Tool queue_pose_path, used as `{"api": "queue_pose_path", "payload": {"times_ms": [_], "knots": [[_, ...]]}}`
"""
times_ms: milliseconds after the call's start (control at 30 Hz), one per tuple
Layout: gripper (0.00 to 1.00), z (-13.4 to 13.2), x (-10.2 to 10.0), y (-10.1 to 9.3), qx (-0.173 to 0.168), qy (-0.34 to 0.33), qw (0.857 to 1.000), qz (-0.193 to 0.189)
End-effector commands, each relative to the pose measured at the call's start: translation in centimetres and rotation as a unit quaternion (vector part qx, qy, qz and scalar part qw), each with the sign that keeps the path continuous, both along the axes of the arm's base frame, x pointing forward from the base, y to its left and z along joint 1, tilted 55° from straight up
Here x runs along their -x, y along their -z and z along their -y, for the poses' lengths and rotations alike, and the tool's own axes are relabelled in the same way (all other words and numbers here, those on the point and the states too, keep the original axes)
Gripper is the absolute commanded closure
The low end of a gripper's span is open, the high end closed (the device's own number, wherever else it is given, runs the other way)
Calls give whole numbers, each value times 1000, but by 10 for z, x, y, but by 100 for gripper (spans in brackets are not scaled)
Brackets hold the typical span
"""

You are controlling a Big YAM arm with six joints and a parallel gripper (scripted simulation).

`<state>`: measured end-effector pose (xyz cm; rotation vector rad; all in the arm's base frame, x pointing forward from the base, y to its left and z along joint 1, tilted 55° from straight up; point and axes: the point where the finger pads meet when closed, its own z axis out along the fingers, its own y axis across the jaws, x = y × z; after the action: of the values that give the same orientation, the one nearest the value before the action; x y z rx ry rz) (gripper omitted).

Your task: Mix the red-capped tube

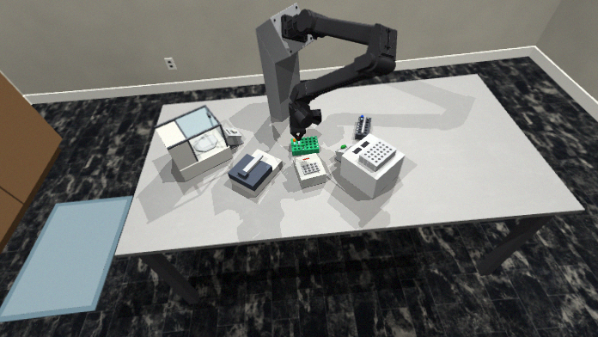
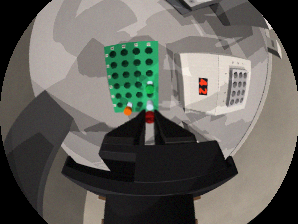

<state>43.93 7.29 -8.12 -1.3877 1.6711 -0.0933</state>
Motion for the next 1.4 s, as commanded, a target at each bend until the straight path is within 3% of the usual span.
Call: {"api": "queue_pose_path", "payload": {"times_ms": [0, 1367], "knots": [[91, 12, 23, -2, 4, 7, 1000, -13], [91, 15, 27, -1, 4, 7, 1000, -15]]}}
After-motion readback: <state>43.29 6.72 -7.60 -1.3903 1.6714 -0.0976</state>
